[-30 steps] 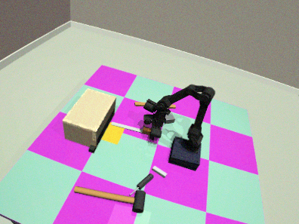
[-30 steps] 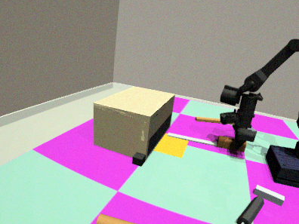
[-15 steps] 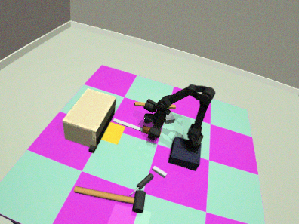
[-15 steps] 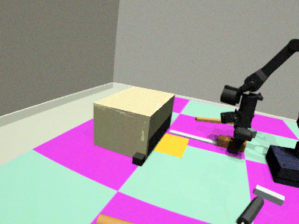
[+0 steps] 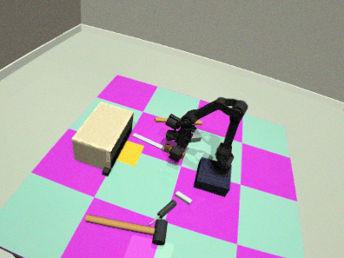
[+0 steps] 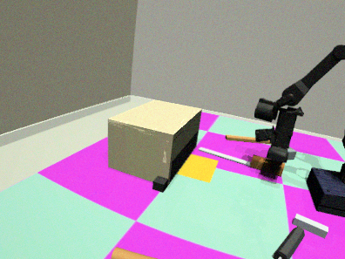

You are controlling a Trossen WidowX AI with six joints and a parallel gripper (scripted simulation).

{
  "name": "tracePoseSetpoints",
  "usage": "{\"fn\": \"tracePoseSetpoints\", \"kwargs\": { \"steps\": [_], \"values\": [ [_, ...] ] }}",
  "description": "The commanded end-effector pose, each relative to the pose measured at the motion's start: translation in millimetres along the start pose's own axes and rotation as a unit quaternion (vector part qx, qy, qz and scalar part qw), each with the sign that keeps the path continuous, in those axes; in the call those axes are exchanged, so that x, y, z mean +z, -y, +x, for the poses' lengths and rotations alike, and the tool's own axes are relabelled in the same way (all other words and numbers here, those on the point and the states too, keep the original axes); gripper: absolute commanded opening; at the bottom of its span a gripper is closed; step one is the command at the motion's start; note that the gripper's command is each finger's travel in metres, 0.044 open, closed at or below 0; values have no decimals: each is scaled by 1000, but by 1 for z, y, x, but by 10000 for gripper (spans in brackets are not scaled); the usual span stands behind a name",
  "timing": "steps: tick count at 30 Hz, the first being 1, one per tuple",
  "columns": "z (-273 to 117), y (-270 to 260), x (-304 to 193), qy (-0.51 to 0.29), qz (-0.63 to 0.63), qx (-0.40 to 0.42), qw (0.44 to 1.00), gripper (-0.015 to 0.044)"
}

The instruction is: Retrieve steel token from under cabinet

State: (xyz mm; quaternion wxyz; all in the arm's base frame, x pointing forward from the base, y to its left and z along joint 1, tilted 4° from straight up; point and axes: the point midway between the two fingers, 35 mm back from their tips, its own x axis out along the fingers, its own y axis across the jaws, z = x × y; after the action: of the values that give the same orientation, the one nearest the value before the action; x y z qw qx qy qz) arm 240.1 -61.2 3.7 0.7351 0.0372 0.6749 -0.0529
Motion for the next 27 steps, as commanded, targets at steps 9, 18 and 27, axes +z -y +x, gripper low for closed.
{"fn": "tracePoseSetpoints", "kwargs": {
  "steps": [9,18,27],
  "values": [
    [-1,1,0,1,54,-2,999,0],
    [-1,1,0,1,89,-2,996,0],
    [-1,1,0,1,125,-2,992,0]
  ]
}}
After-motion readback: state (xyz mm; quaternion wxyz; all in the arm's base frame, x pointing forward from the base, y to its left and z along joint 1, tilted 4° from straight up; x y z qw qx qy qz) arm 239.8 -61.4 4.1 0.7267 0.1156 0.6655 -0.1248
